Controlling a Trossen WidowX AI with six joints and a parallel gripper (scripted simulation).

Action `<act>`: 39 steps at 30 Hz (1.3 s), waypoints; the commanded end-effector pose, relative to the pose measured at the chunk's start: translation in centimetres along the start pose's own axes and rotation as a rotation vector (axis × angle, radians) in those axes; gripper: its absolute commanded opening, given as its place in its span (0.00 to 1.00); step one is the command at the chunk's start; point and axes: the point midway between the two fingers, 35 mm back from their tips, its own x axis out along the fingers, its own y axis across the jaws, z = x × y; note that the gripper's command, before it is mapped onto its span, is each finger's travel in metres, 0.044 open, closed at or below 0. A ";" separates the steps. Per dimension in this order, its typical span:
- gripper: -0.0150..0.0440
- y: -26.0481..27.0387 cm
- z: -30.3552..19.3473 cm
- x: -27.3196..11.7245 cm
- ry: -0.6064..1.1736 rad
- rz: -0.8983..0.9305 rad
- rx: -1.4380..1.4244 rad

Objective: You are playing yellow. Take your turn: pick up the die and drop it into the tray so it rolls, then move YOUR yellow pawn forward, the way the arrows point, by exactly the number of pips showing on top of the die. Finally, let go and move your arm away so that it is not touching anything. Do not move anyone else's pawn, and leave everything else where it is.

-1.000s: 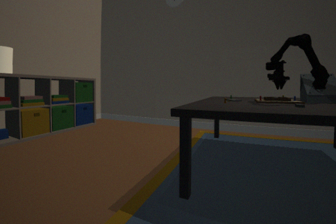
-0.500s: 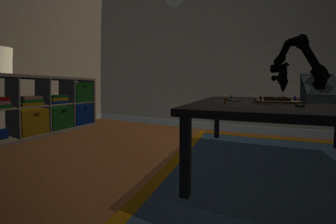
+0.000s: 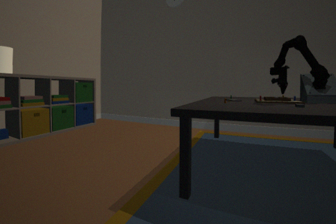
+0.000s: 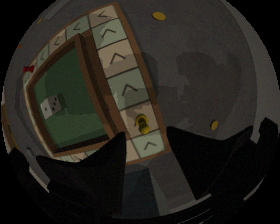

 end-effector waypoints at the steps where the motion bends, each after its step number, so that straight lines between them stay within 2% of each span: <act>1: 0.59 0.1 -0.2 0.8 0.003 0.005 0.005; 20: 0.59 0.1 -0.3 3.5 0.003 0.007 0.005; 26: 0.33 0.1 -0.3 3.5 0.003 0.007 0.005; 32: 0.26 0.1 -0.3 3.5 0.003 0.007 0.005; 36: 0.25 0.1 -0.2 3.4 0.003 0.007 0.005; 39: 0.25 0.0 0.2 1.8 0.002 0.004 0.006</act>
